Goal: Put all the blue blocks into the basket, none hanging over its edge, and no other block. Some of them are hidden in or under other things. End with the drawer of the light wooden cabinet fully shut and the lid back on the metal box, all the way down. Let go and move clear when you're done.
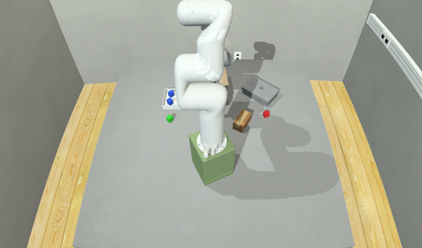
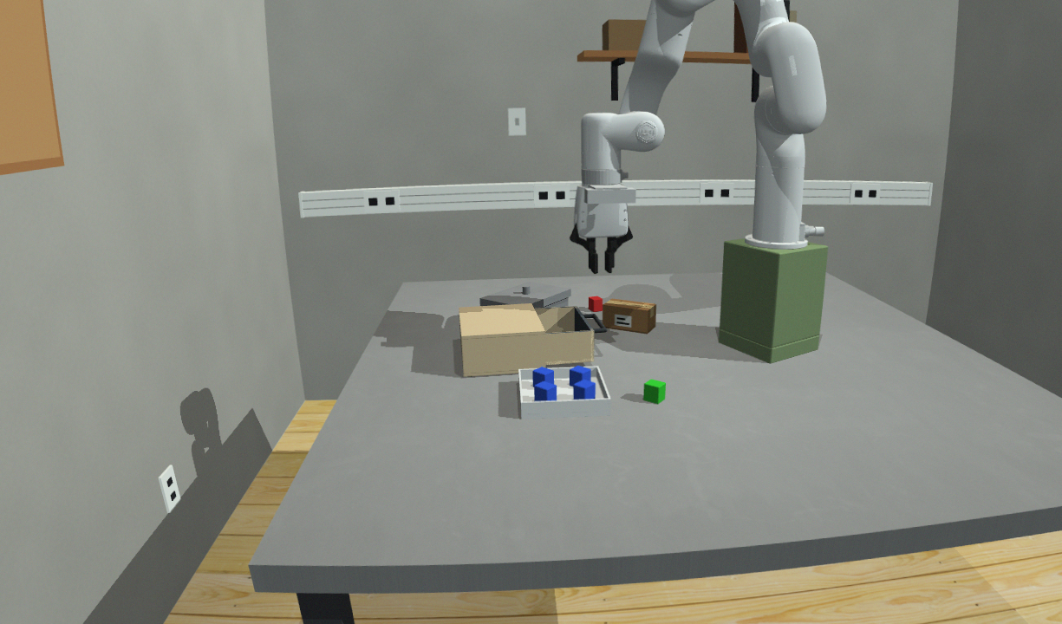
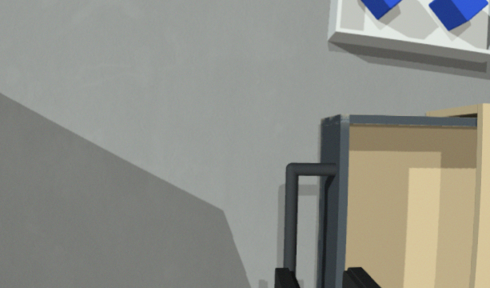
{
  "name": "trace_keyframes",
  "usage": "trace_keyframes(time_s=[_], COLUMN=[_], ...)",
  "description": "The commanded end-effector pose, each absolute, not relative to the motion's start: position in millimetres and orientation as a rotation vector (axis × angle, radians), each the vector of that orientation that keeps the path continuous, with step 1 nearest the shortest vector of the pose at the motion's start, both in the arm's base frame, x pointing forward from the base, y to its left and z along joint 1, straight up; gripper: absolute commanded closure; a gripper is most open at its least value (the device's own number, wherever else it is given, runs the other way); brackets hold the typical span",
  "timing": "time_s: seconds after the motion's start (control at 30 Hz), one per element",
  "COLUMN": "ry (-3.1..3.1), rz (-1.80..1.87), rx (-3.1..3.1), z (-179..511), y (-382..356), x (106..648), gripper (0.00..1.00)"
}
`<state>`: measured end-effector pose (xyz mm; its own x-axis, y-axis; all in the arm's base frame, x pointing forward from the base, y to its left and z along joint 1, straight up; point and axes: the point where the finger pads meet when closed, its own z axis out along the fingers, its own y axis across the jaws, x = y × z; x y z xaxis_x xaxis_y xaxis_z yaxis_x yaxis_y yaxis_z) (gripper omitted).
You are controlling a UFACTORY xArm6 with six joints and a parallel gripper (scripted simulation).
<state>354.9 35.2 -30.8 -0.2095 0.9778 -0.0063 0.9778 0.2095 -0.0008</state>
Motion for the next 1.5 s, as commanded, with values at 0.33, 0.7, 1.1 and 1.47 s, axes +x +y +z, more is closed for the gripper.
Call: trace_keyframes(time_s=[0.33, 0.7, 1.1, 1.47], ry=[2.438, 2.438, 2.438, 2.438], rz=[-0.003, -0.004, -0.004, -0.004], rx=[1.971, 1.971, 1.971, 1.971], z=[-45.0, -85.0, -112.5, -118.8], y=[35.2, 34.6, 34.3, 34.2], x=[356.6, 357.7, 358.4, 358.6], gripper=[0.76, 0.76, 0.76, 0.76])
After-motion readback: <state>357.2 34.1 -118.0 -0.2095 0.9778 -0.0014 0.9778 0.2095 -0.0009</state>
